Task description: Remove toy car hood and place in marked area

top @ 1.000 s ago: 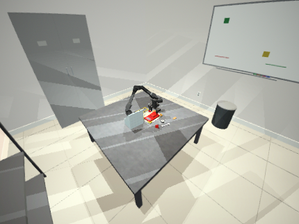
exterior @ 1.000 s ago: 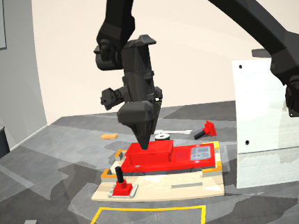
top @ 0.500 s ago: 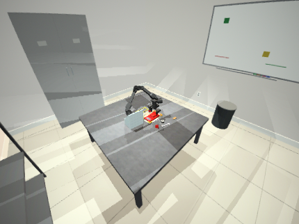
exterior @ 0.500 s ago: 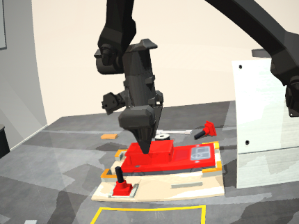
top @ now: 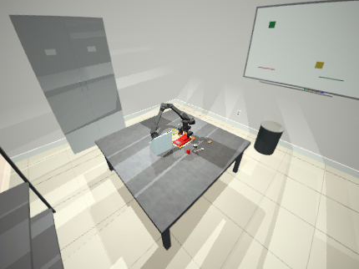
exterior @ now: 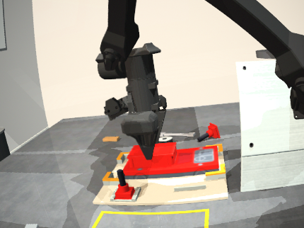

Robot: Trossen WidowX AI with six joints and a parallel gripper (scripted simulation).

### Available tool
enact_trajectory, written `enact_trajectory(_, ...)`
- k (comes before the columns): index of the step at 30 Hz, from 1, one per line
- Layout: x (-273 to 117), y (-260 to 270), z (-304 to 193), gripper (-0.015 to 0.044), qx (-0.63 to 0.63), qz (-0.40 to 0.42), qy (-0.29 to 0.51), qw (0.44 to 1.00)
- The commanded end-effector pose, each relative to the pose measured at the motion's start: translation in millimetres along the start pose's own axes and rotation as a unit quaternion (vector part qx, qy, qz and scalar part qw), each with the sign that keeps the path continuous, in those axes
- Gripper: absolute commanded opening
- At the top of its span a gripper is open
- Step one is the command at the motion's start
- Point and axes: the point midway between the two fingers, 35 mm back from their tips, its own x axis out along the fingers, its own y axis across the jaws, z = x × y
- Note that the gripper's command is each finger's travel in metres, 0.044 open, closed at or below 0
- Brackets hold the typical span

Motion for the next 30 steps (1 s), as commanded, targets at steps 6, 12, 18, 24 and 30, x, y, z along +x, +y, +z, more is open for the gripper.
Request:
enact_trajectory(6, 5.3, 0.5, 0.1, 0.0440, 0.002, 0.002, -0.001, 1.000)
enact_trajectory(12, 8.3, 0.5, 0.1, 0.0440, 0.002, 0.002, -0.001, 1.000)
enact_trajectory(18, 11.3, 0.6, 0.0, 0.0440, 0.002, 0.002, -0.001, 1.000)
enact_trajectory(24, 9.6, 0.2, -0.1, 0.0328, 0.000, 0.000, 0.000, 1.000)
enact_trajectory(30, 9.6, 0.2, -0.1, 0.0288, 0.000, 0.000, 0.000, 1.000)
